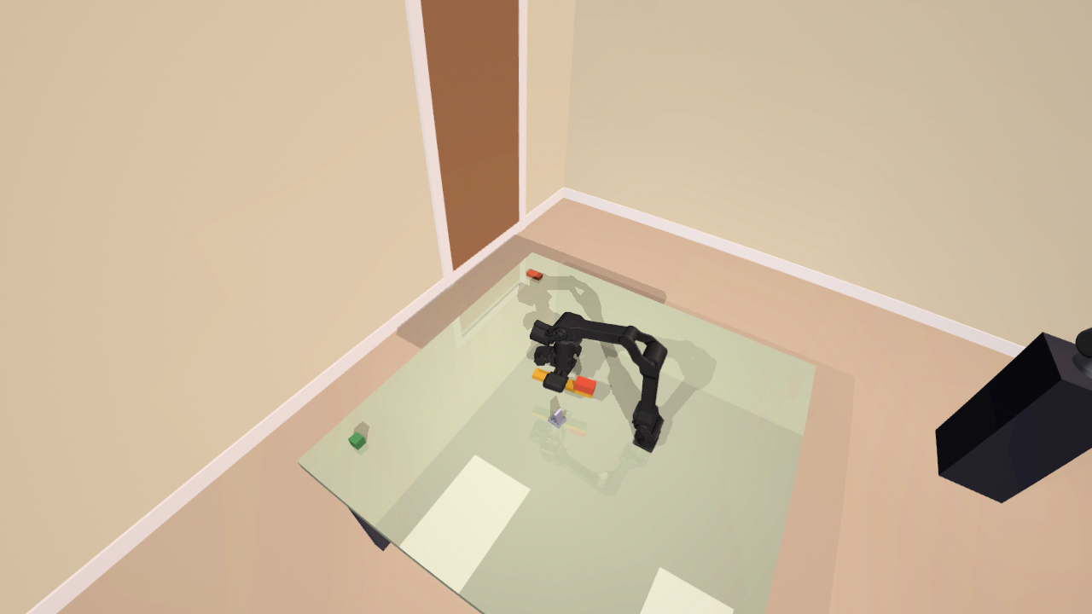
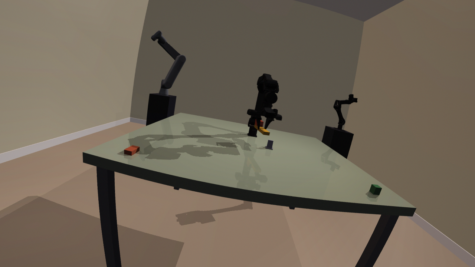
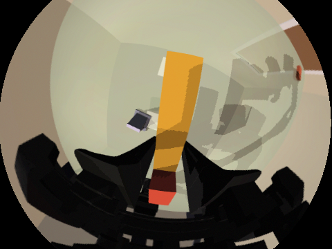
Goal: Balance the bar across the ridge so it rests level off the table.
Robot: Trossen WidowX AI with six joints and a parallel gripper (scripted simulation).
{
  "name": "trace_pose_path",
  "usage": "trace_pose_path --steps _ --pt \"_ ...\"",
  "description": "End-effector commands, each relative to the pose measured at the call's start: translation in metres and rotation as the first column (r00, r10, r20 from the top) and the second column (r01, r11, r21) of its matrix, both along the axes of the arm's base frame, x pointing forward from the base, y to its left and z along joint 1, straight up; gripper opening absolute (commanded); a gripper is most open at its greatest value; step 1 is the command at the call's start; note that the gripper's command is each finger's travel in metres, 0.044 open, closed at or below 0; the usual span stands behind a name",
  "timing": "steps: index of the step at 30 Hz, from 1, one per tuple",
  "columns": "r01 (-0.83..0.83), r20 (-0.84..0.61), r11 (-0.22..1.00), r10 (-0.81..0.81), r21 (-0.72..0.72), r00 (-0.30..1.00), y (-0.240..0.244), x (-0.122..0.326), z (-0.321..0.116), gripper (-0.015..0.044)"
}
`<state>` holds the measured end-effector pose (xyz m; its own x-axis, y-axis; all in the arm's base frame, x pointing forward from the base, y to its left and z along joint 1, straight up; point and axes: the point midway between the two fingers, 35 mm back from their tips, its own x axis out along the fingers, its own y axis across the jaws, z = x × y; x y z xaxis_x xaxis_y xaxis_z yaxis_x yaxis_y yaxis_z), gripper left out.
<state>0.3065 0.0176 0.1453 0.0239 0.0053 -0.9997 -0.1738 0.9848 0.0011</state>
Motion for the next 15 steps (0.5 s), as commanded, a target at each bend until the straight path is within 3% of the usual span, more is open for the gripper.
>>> trace_pose_path --steps 1,15 --pt "0.053 0.01 0.999 -0.053 0.0 0.999 0.012 0.003 0.004 0.0" --pt "0.271 0.006 0.962 -0.271 0.013 0.962 0.064 0.001 0.004 0.0"
